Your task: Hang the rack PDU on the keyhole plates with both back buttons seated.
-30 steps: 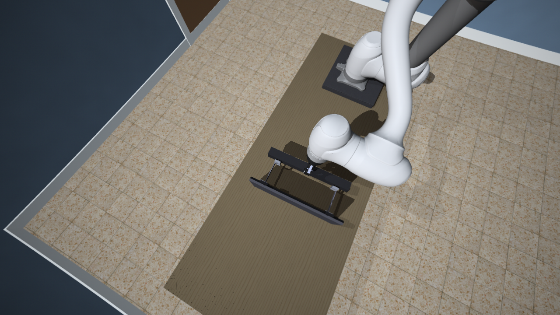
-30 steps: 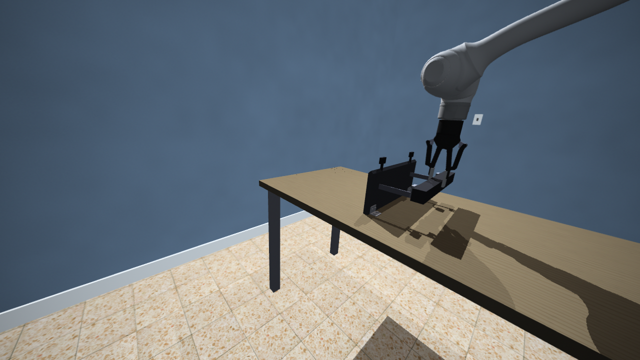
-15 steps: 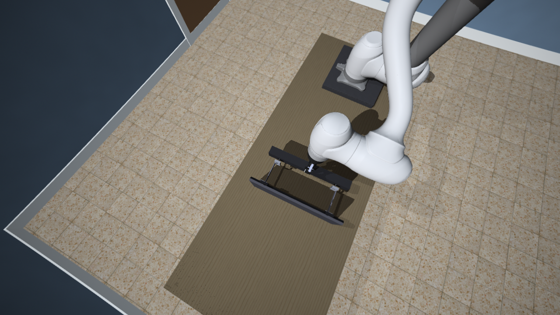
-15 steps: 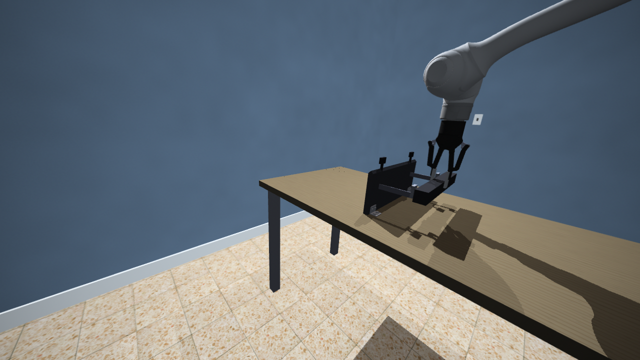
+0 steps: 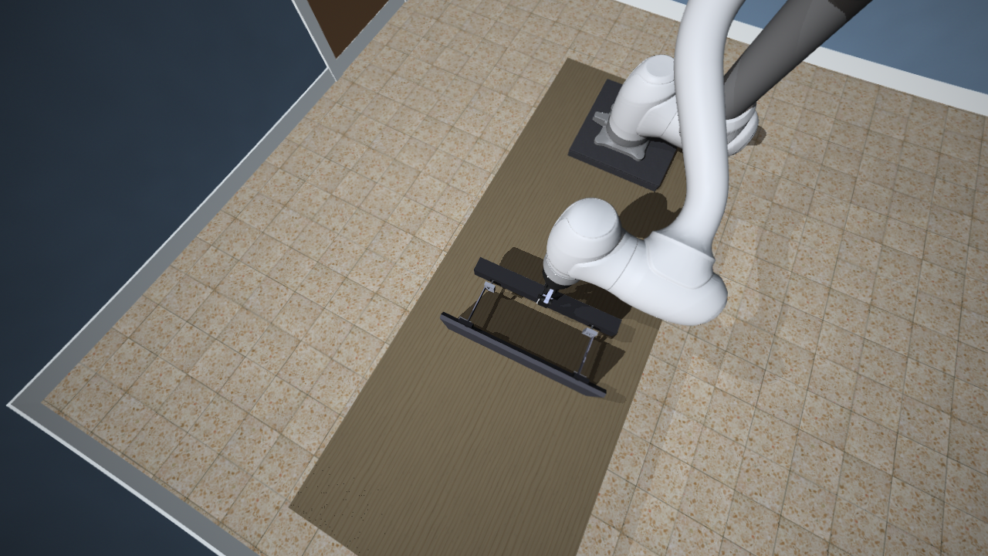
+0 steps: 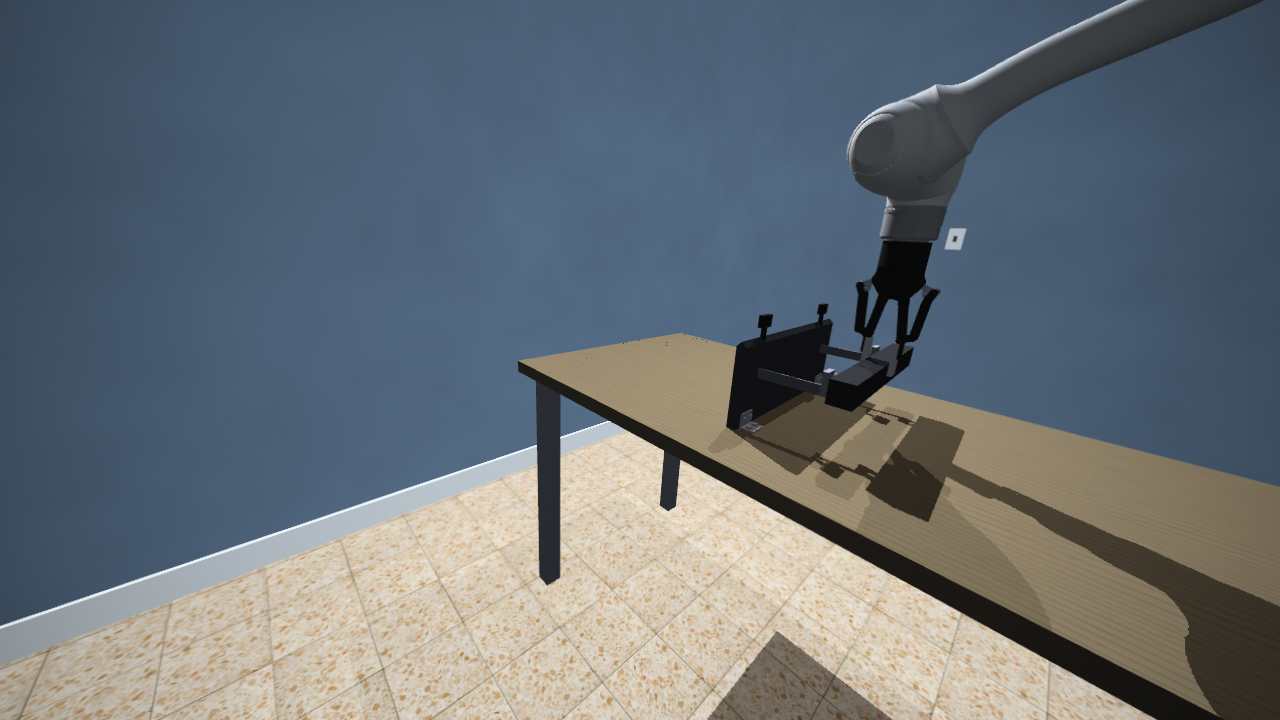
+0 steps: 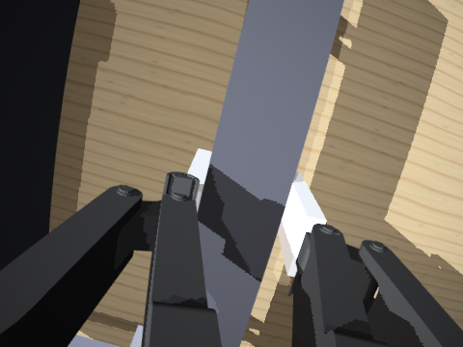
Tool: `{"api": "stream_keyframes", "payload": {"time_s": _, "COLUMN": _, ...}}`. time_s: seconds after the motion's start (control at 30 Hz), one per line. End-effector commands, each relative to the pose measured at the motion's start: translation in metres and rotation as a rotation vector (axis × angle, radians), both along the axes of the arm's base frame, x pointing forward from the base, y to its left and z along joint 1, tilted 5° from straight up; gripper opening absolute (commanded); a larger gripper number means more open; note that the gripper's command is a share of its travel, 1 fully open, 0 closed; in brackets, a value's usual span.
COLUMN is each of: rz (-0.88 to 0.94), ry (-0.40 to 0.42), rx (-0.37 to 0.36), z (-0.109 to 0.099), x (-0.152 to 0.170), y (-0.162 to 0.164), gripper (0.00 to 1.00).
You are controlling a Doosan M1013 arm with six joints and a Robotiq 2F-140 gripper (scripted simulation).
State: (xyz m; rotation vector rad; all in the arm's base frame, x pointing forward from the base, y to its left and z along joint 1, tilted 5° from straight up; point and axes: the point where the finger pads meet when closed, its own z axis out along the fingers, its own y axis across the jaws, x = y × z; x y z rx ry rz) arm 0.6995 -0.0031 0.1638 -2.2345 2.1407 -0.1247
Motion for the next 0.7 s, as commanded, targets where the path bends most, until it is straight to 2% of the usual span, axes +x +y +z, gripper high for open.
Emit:
{"api": "stream_keyframes", "payload": {"time_s": 0.0, "rz": -0.004, "ry": -0.002, "rx": 0.004, "z": 0.0006, "x": -0.0029, "y": 0.0000, "gripper": 0.00}}
{"api": "stream_keyframes", "payload": {"time_s": 0.67, "rz": -0.003, "ry": -0.002, "rx": 0.004, "z": 0.0007, "x": -0.0073, "y": -0.0001, "gripper": 0.00}}
